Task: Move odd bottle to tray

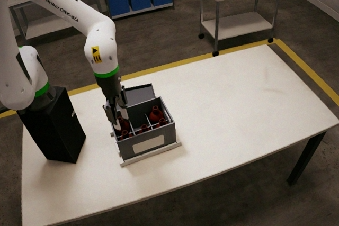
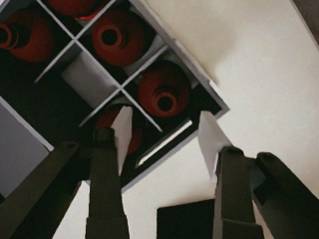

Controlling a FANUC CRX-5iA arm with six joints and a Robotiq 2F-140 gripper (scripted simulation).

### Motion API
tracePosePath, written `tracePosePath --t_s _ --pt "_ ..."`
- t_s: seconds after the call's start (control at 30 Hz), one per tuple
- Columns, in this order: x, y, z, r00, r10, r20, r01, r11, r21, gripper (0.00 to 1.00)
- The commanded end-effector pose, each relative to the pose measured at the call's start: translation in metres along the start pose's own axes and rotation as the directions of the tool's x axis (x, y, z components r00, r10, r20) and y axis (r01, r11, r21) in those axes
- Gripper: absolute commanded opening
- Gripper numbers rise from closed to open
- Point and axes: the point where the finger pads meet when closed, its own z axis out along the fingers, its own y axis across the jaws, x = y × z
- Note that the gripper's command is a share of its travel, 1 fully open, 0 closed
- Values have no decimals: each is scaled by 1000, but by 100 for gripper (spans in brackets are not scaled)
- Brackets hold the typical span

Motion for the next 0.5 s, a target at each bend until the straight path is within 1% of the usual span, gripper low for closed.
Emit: tracePosePath --t_s 0.0,0.47 --pt "1 0 0 1000 0 -1 0 1000 0 44" --pt "1 0 2 1000 0 -1 0 1000 0 44"
